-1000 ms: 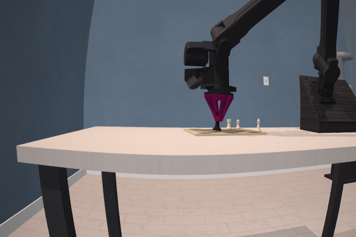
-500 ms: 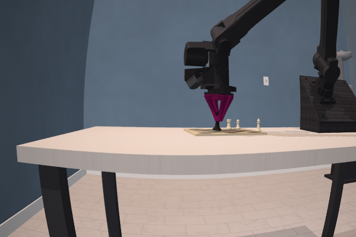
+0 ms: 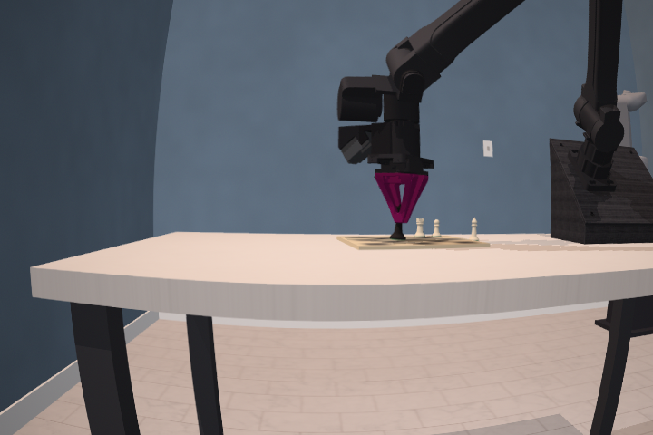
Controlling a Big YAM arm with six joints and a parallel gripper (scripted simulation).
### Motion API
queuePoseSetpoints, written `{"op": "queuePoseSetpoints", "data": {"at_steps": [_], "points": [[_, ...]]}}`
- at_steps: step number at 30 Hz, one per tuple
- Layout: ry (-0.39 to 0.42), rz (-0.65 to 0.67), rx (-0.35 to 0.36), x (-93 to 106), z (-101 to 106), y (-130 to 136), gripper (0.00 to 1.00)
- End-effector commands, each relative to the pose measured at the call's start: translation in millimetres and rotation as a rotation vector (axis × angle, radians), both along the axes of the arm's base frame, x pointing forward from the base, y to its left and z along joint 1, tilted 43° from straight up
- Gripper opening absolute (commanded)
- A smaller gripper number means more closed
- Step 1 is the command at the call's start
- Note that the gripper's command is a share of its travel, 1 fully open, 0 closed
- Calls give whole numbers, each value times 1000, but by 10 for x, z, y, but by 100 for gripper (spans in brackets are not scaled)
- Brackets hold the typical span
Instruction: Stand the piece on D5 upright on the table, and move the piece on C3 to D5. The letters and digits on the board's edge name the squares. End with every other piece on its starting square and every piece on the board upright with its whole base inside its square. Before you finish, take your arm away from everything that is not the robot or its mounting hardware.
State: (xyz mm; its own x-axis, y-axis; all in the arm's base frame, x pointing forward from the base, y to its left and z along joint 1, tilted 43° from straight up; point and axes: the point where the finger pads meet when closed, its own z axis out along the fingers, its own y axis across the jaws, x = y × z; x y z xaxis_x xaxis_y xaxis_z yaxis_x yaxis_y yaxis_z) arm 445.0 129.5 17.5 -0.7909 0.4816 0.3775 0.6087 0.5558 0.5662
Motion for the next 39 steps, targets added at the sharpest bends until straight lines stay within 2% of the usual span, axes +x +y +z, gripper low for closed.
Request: {"op": "queuePoseSetpoints", "data": {"at_steps": [1, 39], "points": [[25, 10, -6, -73, -86, 70, 0], [-6, 28, -6, -85, -117, 0, 0]]}}
